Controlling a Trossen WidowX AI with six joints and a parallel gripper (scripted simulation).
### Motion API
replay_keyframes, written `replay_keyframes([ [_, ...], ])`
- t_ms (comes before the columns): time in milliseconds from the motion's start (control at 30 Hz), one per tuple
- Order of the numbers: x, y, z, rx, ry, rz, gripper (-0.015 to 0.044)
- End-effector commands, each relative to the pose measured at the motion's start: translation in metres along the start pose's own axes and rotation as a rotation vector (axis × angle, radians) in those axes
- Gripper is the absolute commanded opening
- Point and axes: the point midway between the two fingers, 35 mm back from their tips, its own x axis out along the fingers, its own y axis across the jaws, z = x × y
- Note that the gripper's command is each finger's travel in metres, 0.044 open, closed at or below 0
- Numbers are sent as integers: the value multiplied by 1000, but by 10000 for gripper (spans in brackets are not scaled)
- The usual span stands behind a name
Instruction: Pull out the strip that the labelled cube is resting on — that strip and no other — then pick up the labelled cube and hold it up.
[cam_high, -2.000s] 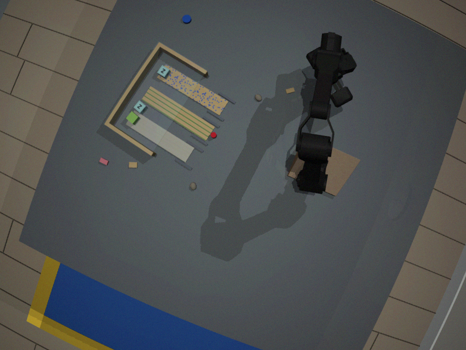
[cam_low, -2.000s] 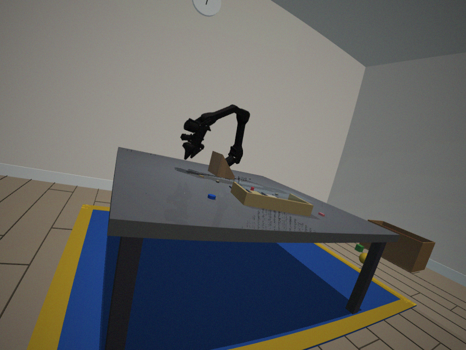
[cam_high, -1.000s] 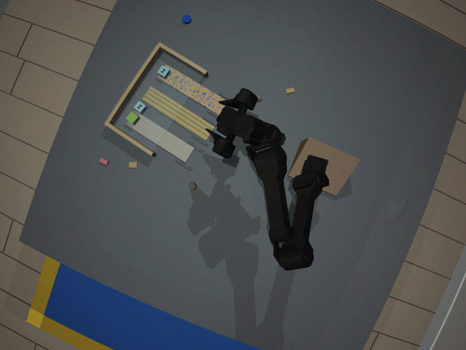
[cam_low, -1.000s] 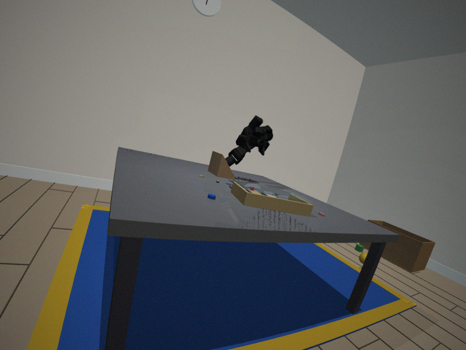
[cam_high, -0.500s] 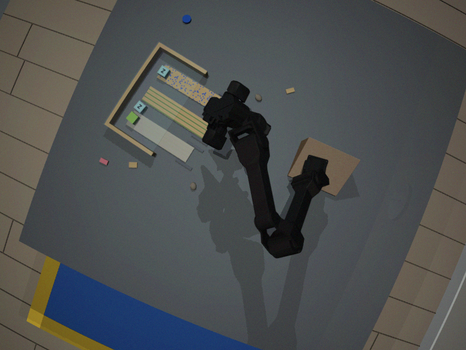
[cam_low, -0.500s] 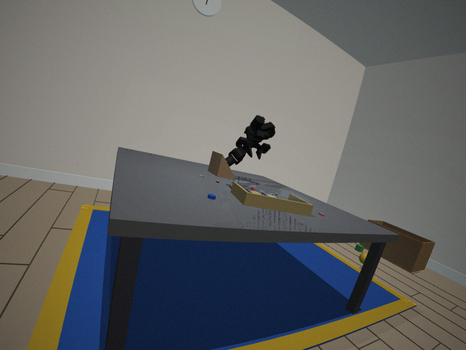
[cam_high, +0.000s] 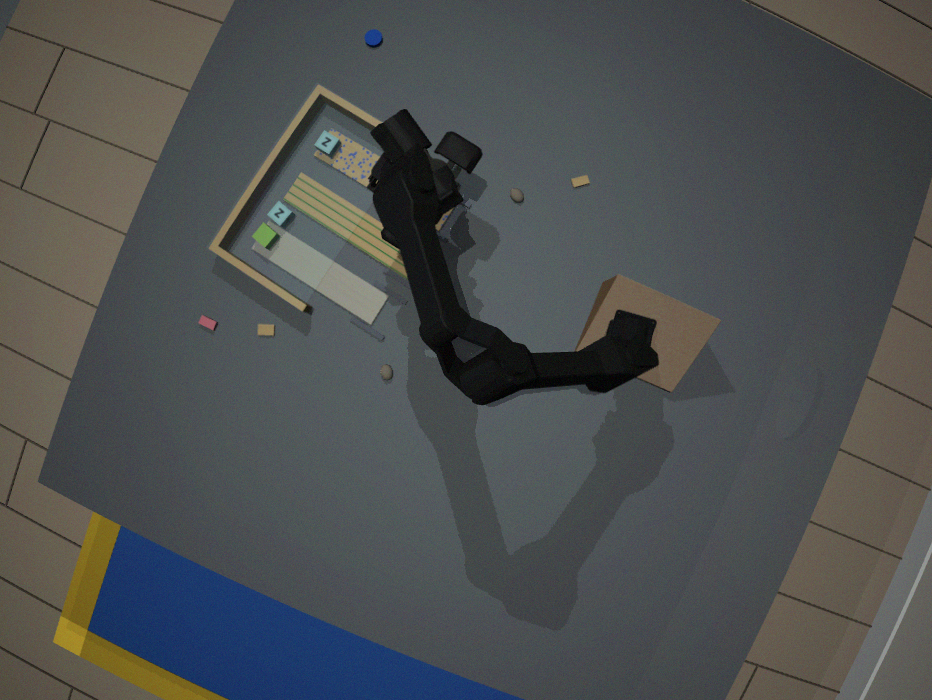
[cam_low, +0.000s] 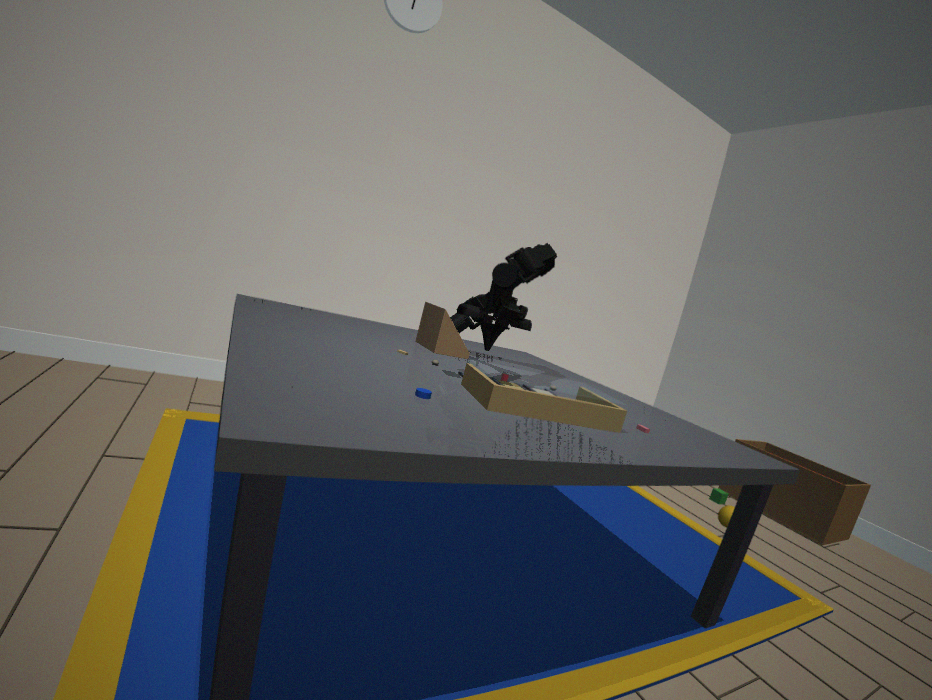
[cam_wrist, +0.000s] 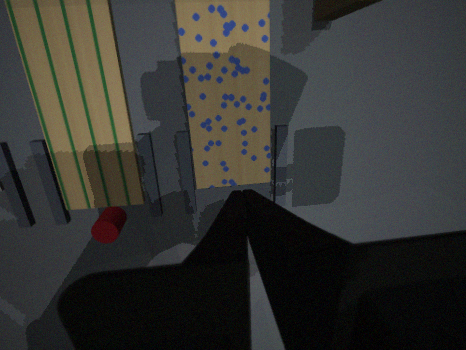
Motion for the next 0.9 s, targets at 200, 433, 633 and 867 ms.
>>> replay_keyframes([
  [200, 11, -2, -1, -3, 58, -2, 0],
  [433, 23, -2, -1, -3, 58, -2, 0],
  [633, 33, -2, -1, -3, 57, -2, 0],
  [867, 45, -2, -1, -4, 57, -1, 0],
])
